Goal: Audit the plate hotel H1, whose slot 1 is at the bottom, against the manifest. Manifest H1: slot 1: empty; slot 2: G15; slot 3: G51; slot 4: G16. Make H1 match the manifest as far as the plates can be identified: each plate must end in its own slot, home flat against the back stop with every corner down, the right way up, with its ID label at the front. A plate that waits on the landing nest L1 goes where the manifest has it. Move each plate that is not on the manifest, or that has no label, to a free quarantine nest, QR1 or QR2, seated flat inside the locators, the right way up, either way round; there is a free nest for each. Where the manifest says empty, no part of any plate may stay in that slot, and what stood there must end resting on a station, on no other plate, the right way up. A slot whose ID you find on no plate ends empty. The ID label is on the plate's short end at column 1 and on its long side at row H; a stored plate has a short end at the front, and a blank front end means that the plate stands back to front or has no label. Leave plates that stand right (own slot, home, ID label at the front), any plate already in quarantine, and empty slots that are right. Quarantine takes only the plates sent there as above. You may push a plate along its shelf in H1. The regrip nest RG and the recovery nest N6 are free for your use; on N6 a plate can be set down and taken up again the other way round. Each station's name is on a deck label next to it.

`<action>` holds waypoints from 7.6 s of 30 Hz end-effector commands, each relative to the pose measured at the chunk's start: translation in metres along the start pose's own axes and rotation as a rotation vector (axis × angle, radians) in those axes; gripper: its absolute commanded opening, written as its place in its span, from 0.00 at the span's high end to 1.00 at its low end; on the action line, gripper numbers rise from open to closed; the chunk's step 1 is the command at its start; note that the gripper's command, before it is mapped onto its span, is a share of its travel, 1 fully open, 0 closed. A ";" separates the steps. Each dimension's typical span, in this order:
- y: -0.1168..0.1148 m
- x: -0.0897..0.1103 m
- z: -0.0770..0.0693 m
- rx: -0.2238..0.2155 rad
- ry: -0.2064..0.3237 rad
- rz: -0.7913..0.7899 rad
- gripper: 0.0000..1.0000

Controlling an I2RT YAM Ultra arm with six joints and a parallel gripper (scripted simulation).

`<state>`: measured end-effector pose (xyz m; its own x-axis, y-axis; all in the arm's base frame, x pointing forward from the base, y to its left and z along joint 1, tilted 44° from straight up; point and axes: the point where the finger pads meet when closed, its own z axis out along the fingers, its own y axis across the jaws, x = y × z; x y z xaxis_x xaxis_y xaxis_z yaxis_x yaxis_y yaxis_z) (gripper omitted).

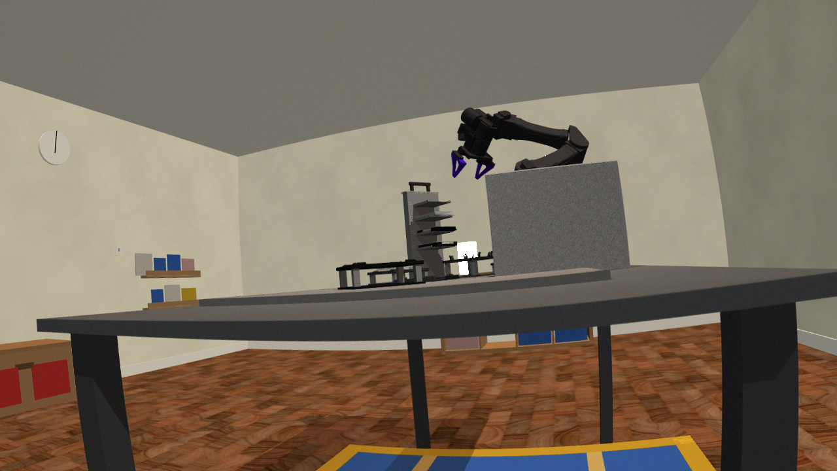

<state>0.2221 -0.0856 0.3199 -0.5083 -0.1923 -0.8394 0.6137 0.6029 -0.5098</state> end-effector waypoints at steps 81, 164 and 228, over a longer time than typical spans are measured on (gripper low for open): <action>-0.003 -0.022 0.084 0.006 -0.002 -0.002 0.00; -0.003 -0.005 0.068 0.006 -0.001 -0.002 0.00; -0.004 0.015 0.122 0.007 -0.003 -0.003 0.00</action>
<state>0.2846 -0.1868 0.2825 -0.5175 -0.1900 -0.8343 0.6172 0.5925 -0.5178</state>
